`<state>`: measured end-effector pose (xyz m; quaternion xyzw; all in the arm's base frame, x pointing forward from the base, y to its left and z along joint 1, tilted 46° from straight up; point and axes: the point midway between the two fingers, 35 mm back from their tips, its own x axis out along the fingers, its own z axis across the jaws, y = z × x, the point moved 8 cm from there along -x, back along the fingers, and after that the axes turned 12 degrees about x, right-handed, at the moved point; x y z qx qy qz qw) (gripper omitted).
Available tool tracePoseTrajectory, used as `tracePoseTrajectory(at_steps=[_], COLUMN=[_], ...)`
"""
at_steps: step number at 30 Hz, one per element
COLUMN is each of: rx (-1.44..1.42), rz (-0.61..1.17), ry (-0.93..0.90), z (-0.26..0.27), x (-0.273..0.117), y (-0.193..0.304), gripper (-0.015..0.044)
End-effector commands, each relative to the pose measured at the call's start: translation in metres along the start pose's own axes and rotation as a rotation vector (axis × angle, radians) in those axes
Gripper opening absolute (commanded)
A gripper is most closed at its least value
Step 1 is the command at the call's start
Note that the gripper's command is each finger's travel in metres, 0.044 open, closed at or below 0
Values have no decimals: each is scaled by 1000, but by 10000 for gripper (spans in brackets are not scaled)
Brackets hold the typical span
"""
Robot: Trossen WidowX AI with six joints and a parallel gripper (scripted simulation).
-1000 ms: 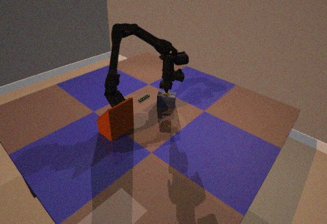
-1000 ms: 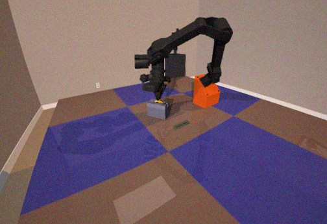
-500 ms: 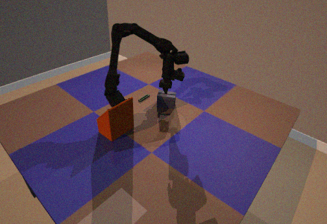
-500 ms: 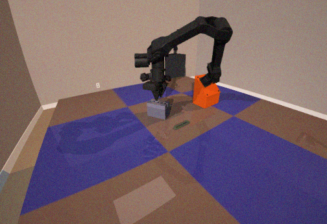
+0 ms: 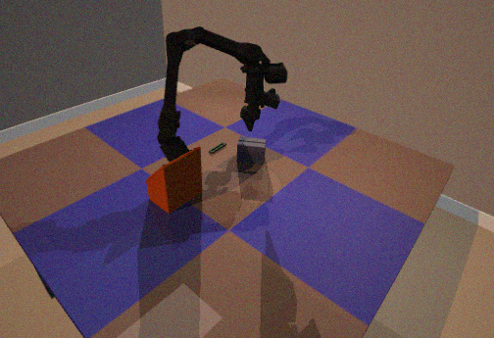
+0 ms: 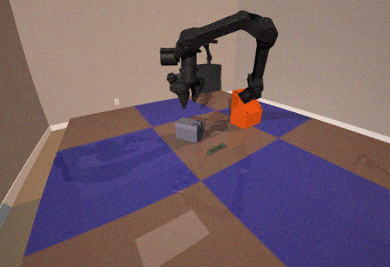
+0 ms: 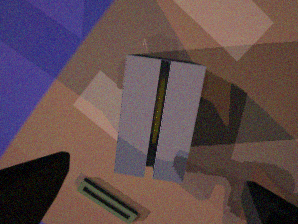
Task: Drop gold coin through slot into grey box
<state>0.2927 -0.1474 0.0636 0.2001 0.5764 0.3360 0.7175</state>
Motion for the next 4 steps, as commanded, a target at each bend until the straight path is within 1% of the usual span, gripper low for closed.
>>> tracePoseTrajectory(at_steps=[1, 4], rx=[-8, -8], rz=[1, 1], ry=[7, 7], z=[1, 1], x=[-2, -2], y=[1, 1], gripper=[440, 440])
